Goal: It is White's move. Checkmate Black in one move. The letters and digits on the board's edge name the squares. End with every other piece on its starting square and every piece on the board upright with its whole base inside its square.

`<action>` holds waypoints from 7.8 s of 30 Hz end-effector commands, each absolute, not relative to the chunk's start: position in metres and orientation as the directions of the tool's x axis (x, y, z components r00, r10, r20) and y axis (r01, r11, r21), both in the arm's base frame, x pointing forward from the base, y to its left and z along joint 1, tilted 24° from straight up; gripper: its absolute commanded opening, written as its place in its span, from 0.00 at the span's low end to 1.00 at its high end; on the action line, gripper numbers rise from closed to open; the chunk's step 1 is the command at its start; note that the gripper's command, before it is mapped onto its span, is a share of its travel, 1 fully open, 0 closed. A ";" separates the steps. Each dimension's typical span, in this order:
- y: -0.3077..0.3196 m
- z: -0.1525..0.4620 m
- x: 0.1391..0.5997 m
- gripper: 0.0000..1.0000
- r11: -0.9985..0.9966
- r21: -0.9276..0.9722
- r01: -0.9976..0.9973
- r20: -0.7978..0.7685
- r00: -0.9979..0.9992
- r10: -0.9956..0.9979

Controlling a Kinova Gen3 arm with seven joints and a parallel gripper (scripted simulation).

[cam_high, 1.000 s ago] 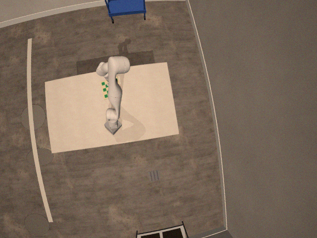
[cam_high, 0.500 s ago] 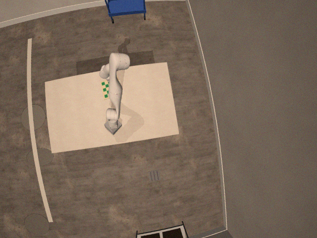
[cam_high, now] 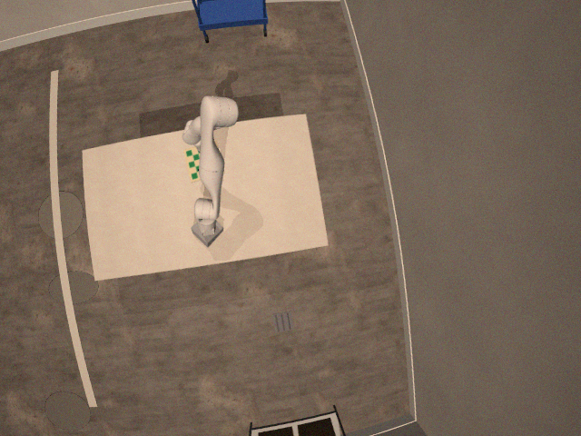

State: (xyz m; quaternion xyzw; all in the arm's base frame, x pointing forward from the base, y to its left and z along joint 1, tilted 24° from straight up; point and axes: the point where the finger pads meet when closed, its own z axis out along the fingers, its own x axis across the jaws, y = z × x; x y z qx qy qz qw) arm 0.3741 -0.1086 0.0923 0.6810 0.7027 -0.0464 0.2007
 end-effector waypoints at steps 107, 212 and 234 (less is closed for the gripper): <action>-0.110 0.089 0.375 0.79 0.069 0.209 0.975 -0.345 0.008 0.938; -0.057 0.230 0.341 1.00 0.069 0.209 0.975 -0.345 0.008 0.938; -0.057 0.230 0.341 1.00 0.069 0.209 0.975 -0.345 0.008 0.938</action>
